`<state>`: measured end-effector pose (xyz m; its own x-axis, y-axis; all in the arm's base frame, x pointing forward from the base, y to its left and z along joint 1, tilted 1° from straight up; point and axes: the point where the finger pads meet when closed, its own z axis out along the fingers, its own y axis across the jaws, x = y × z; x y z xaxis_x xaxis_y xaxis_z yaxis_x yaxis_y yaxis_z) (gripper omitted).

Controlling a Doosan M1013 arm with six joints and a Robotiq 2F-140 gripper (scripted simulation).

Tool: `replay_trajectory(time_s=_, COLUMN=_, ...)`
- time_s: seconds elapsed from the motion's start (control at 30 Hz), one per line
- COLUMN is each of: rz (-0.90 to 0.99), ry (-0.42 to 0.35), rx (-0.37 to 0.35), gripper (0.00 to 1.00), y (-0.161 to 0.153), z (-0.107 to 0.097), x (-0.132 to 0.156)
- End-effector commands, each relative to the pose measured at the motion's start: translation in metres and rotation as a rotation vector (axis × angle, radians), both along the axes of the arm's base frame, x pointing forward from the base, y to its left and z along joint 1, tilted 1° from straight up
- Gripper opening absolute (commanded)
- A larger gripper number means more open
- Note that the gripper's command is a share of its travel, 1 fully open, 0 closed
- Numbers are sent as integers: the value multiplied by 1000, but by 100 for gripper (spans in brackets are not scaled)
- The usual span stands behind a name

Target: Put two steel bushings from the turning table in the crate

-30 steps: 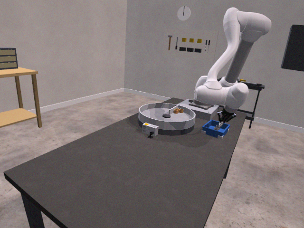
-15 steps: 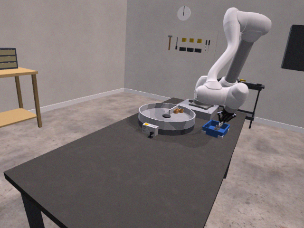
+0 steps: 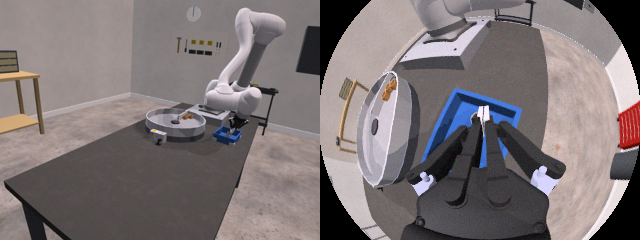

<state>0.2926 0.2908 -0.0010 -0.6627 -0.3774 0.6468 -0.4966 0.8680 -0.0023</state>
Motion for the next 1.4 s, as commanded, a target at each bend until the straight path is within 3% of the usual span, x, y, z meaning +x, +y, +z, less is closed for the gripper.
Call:
replay_trajectory(time_s=0.0, rz=0, ry=0, rx=0, gripper=0, y=0, z=0, x=0)
replay_trajectory(time_s=0.33, rz=0, ry=0, rx=0, gripper=0, y=0, z=0, x=0)
replay_trajectory(time_s=0.37, rz=0, ry=0, rx=0, gripper=7, y=0, z=0, x=0)
replay_trajectory(time_s=1.37, rz=0, ry=0, rx=0, gripper=7, y=0, z=0, x=0)
